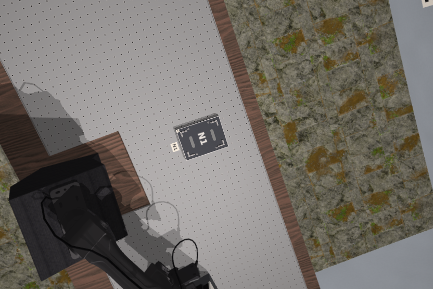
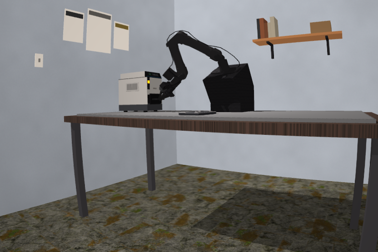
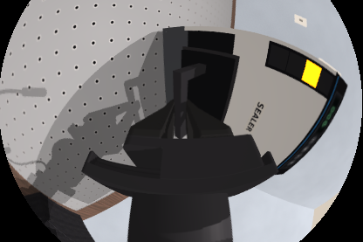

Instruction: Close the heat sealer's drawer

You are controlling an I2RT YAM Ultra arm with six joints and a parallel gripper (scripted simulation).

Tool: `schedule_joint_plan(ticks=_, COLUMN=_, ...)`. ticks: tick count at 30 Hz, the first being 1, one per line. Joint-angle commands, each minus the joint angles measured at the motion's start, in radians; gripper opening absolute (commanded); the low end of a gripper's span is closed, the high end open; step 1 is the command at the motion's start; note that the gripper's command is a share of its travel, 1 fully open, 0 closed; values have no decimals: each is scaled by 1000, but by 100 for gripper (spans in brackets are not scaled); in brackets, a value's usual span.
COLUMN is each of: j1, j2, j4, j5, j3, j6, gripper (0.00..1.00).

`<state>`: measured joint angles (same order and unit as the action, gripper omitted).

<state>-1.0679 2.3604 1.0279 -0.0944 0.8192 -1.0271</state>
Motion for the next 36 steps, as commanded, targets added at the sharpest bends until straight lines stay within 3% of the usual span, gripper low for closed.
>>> schedule_joint_plan(ticks=1, j1=-24, j2=24, j4=-73, j5=38, j3=112, j6=-6, gripper=0)
schedule_joint_plan(ticks=29, j1=-24, j2=24, j4=-73, j5=38, j3=112, j6=-6, gripper=0)
schedule_joint_plan(ticks=36, j1=-4, j2=23, j4=-40, j5=47, j3=76, j6=10, gripper=0)
